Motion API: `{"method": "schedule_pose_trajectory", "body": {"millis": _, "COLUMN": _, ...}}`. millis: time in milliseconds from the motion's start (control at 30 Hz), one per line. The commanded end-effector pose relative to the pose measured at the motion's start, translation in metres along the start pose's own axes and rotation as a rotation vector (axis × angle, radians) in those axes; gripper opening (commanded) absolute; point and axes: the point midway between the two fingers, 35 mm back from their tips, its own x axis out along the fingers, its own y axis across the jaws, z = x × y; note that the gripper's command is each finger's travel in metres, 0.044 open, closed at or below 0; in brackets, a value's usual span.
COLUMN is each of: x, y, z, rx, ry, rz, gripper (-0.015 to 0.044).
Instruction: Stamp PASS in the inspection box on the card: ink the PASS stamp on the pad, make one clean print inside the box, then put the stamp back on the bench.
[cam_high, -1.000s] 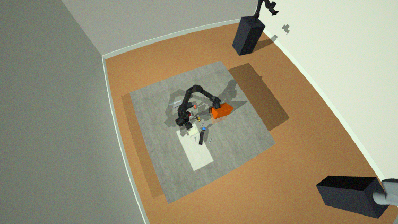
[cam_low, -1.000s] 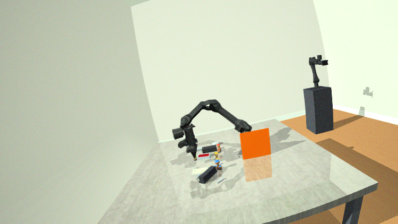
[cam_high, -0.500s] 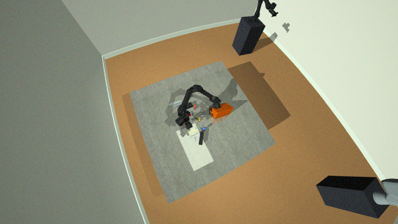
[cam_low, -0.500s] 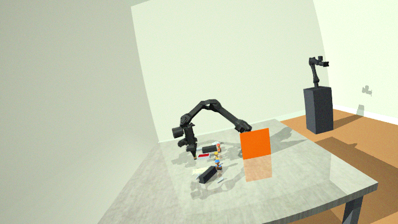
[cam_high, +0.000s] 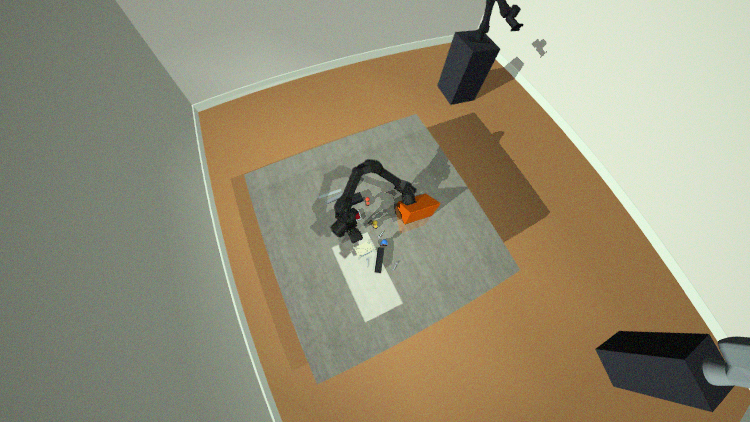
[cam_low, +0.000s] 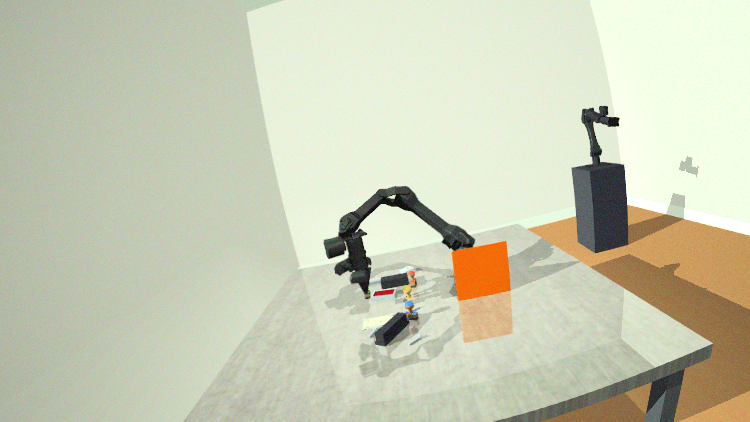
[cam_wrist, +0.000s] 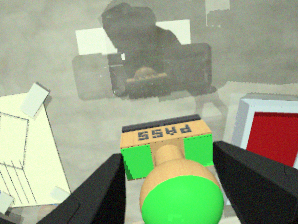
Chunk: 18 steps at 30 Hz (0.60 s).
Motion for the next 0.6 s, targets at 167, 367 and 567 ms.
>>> {"method": "schedule_pose_trajectory", "body": {"millis": 167, "x": -0.0061, "y": 0.0006, "z": -0.0003, "rx": 0.003, "ry": -0.001, "rz": 0.003, "gripper": 0.0}}
{"method": "schedule_pose_trajectory", "body": {"millis": 367, "x": -0.0091, "y": 0.0005, "z": -0.0005, "rx": 0.003, "ry": -0.001, "rz": 0.003, "gripper": 0.0}}
{"method": "schedule_pose_trajectory", "body": {"millis": 567, "x": -0.0121, "y": 0.0004, "z": -0.0007, "rx": 0.003, "ry": -0.001, "rz": 0.003, "gripper": 0.0}}
